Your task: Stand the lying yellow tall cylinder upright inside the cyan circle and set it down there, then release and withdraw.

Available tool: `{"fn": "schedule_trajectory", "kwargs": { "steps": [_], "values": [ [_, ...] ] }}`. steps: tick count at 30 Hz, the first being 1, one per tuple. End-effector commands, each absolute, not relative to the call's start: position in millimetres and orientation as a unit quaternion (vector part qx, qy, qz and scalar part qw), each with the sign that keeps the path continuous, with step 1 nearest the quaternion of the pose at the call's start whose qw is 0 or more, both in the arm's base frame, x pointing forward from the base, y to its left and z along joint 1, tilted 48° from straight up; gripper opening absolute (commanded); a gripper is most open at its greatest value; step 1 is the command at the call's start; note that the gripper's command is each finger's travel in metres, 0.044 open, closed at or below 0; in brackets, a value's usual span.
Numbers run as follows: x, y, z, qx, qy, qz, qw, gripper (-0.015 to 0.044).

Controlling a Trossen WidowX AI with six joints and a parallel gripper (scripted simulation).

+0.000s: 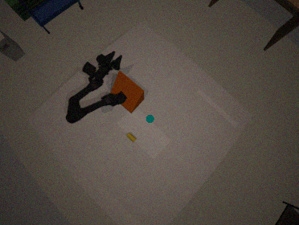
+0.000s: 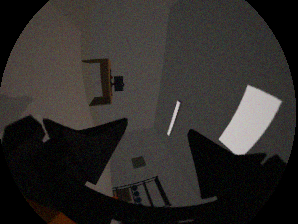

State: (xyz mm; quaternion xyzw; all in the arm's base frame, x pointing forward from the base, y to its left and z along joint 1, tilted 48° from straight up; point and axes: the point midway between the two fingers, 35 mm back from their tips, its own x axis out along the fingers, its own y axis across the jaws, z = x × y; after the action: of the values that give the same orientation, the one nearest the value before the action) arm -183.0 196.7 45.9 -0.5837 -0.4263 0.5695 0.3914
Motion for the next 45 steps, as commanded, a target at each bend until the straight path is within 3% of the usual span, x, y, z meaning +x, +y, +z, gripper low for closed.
{"fn": "schedule_trajectory", "kwargs": {
  "steps": [1, 4, 24, 34, 45],
  "values": [
    [-183, 198, 46, -0.585, -0.425, 0.569, 0.392, 0.0374],
    [-177, 216, 51, -0.589, -0.391, 0.576, 0.411, 0.0309],
    [-7, 304, 67, -0.672, -0.047, 0.423, 0.606, 0.0309],
    [98, 290, 84, -0.66, 0.133, 0.301, 0.675, 0.0309],
    [198, 224, 112, -0.598, 0.323, 0.14, 0.72, 0.0309]
  ]
}}
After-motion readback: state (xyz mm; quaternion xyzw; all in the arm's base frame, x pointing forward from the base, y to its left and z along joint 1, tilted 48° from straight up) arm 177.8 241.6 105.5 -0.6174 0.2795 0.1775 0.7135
